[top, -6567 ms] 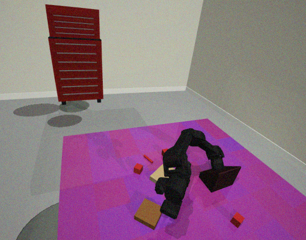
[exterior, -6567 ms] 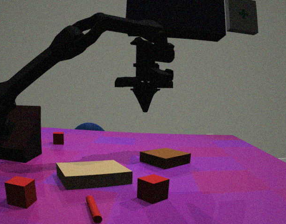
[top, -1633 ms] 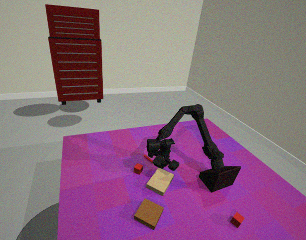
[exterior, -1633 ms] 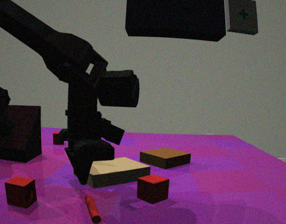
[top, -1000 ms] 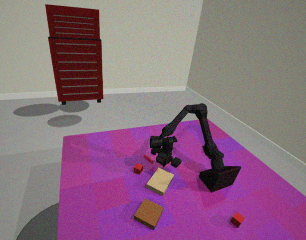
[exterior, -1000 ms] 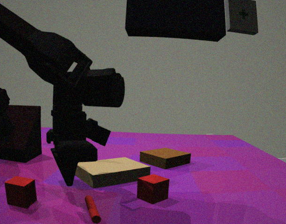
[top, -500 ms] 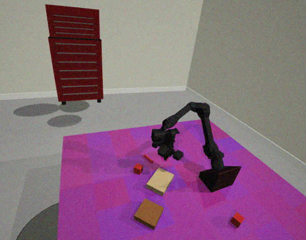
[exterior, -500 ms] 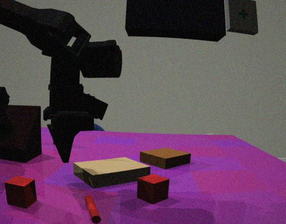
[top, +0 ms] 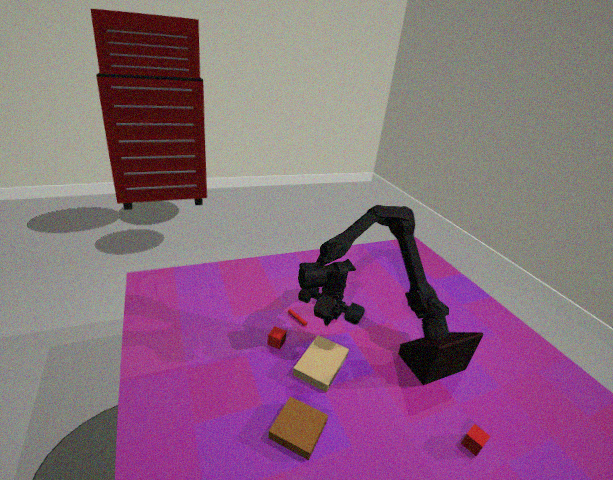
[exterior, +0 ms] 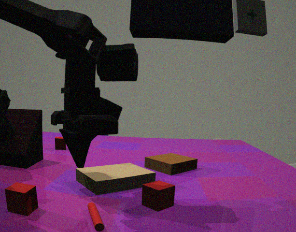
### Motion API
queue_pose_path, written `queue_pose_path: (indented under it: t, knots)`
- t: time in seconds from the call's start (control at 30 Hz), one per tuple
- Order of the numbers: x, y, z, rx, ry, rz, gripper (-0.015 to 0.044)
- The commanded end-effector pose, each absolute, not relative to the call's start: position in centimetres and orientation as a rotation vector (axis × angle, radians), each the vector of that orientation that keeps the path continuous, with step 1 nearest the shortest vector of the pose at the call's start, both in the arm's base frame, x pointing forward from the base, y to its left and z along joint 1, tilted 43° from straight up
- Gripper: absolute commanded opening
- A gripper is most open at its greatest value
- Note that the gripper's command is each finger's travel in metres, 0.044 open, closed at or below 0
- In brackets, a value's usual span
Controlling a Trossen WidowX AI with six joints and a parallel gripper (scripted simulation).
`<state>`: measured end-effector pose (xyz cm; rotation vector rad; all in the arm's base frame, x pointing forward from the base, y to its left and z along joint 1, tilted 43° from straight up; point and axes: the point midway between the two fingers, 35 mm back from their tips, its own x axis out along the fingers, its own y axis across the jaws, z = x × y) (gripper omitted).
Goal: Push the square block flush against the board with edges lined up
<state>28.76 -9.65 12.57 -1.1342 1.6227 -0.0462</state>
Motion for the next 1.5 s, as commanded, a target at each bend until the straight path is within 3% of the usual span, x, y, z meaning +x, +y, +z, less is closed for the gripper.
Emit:
queue_pose_path:
  t: [0.0,1.07,1.47]
  knots:
    - [28.8,-12.3,9.9,-1.140,1.640,-0.041,0.0000]
    - [31.9,-11.4,7.7,-1.138,1.639,-0.040,0.0000]
    - [30.8,-12.2,8.4,-1.138,1.639,-0.040,0.0000]
